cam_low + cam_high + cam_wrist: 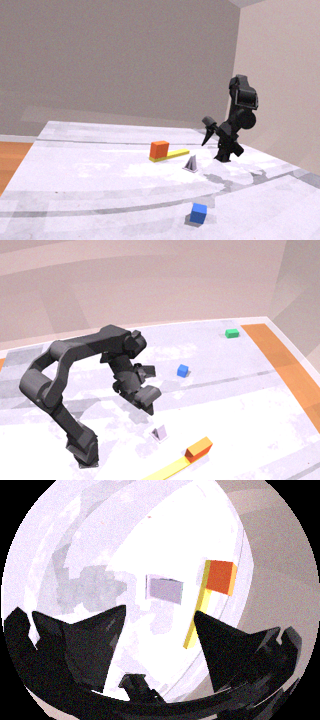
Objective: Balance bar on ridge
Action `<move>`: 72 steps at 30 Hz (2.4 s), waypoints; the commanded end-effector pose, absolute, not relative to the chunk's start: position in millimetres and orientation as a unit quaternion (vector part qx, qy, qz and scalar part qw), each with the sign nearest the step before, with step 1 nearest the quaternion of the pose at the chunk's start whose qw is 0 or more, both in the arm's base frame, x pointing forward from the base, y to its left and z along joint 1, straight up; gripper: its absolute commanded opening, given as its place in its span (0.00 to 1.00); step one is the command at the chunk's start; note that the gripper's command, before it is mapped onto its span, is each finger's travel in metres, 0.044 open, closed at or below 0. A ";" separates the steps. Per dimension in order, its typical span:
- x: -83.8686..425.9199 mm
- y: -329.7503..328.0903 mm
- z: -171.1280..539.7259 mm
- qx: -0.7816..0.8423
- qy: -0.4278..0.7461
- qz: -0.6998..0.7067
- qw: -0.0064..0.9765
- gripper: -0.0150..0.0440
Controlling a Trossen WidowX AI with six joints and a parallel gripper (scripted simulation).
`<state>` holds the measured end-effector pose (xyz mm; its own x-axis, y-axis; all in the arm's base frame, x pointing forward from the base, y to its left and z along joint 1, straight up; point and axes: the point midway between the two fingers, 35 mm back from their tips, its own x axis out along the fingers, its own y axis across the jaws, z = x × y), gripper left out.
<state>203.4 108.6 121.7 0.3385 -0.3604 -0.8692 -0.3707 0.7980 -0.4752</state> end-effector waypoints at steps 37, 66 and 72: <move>252.9 25.0 148.3 0.311 0.521 -0.434 0.666 0.79; 266.9 -51.9 168.8 0.654 0.232 -0.664 0.281 0.79; 266.9 -69.3 173.6 0.690 0.156 -0.683 0.179 0.79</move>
<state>265.0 -62.7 169.4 0.0059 -0.0458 -0.9989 0.5493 -0.8346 0.0415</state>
